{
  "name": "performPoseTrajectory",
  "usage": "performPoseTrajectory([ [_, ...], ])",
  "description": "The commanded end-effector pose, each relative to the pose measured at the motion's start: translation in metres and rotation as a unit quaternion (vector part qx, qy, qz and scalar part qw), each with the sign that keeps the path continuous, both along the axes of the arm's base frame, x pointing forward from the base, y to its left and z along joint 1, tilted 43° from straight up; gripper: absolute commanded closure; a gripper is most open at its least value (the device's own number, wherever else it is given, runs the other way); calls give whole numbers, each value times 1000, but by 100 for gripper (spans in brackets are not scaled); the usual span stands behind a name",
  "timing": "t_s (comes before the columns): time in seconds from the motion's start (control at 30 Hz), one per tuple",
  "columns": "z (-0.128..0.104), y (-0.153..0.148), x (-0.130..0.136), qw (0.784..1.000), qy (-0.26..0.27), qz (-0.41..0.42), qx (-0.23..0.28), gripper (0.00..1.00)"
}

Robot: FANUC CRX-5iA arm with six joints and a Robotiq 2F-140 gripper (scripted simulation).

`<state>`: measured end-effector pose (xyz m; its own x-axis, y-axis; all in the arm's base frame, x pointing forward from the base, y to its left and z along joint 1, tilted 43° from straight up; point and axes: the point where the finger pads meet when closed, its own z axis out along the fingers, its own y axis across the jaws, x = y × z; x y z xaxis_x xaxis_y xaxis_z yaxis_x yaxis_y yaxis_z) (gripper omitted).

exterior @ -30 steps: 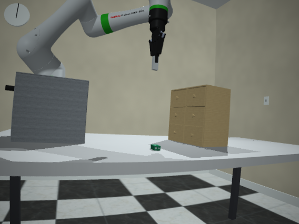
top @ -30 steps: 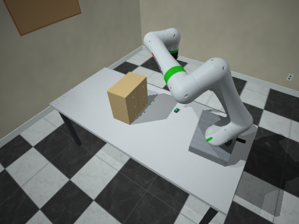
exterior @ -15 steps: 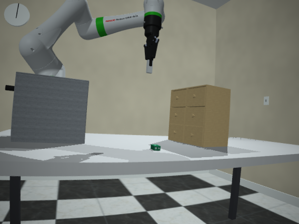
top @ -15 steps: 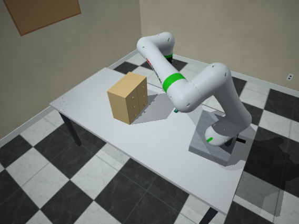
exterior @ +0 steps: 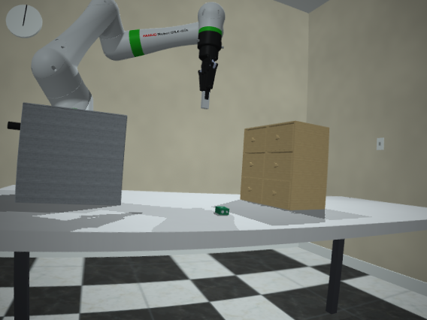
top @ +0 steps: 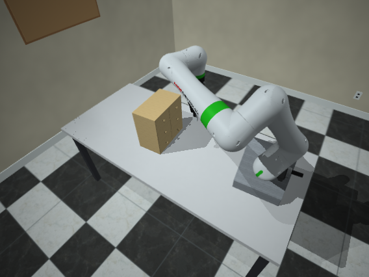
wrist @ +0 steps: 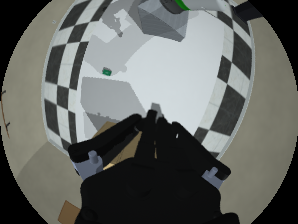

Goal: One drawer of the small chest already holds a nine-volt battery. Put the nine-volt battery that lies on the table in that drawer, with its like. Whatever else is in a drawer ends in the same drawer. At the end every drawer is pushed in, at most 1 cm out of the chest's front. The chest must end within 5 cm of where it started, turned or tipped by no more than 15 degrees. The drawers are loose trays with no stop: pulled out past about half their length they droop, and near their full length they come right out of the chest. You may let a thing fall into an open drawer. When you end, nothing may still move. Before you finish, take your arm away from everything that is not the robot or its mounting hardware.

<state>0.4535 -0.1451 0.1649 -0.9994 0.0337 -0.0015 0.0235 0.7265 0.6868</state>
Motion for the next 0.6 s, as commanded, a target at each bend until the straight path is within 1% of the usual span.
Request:
performPoseTrajectory([
  [0.0,1,1,0,1000,-1,0,0,100],
  [0.3,-1,2,2,1000,-9,-8,-1,100],
  [0.57,-7,8,11,998,-48,-45,-2,100],
])
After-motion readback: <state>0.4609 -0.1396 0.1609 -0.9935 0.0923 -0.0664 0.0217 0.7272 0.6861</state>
